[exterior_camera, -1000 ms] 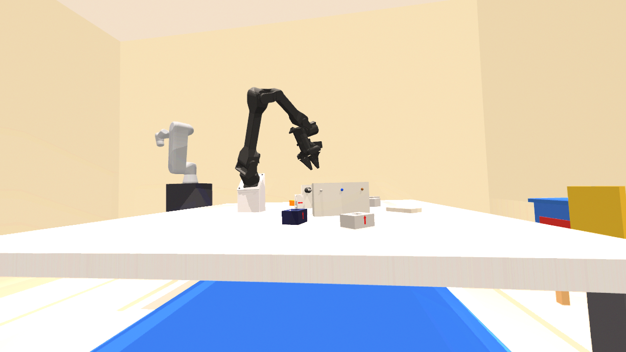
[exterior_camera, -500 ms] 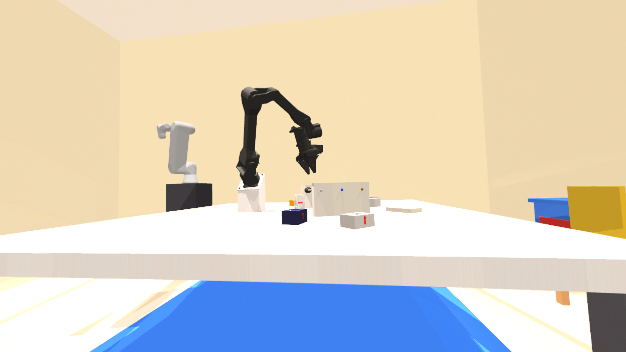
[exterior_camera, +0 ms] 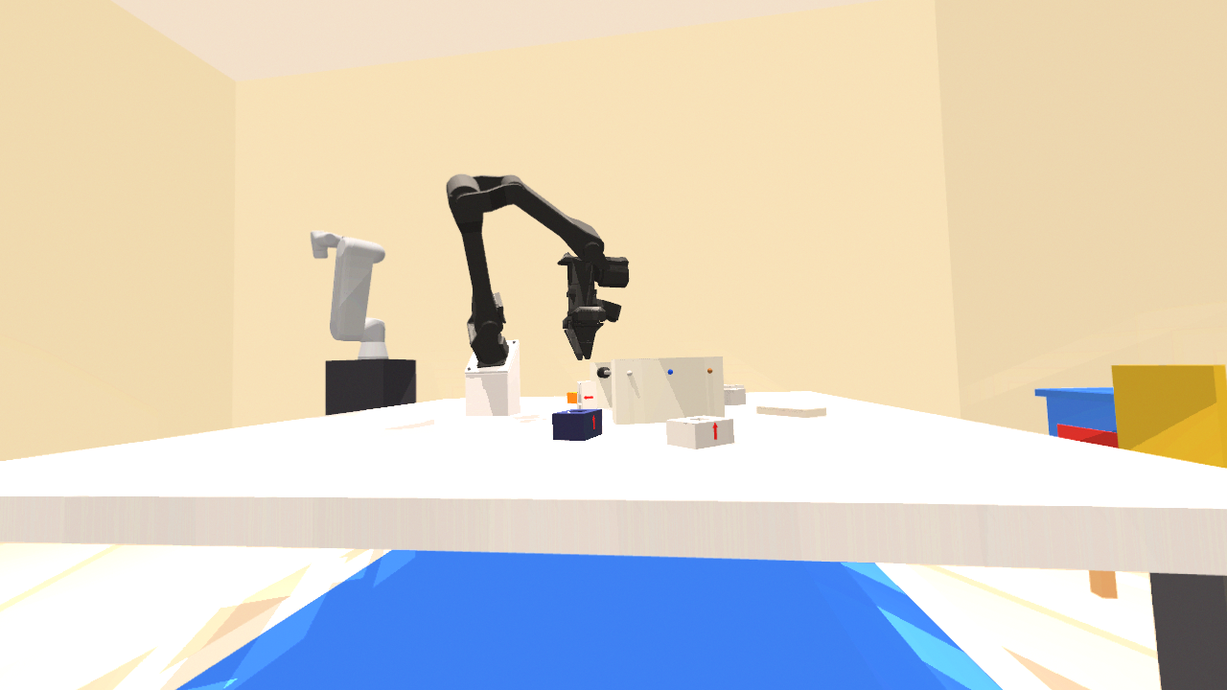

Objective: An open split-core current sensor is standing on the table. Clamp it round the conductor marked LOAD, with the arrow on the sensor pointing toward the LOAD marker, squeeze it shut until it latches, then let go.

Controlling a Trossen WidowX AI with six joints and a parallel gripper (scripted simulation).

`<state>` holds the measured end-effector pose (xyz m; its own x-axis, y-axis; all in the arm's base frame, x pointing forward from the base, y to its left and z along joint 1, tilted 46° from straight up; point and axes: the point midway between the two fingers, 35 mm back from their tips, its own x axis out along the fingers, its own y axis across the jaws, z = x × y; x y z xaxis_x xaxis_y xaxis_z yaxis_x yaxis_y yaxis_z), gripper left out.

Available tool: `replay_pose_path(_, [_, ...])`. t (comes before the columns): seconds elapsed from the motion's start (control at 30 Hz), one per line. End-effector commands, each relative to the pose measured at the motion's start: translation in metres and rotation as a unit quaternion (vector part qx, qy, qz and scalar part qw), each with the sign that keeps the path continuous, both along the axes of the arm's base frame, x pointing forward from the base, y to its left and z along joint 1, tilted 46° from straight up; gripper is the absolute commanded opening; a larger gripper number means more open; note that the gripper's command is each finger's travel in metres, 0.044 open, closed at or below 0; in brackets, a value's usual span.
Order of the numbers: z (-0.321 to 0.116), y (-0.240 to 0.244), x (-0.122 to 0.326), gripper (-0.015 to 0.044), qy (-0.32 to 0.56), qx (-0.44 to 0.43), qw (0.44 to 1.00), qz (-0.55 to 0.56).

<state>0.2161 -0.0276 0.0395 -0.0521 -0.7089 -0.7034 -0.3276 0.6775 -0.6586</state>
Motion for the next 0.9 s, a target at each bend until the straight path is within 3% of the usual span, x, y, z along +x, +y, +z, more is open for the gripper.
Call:
replay_pose_path(0.0, [-0.004,-0.005,-0.002,0.0440,0.004,-0.002,1.000,-0.001])
replay_pose_path(0.87, [-0.033,-0.036,-0.004,0.0440,0.003,-0.003,1.000,-0.001])
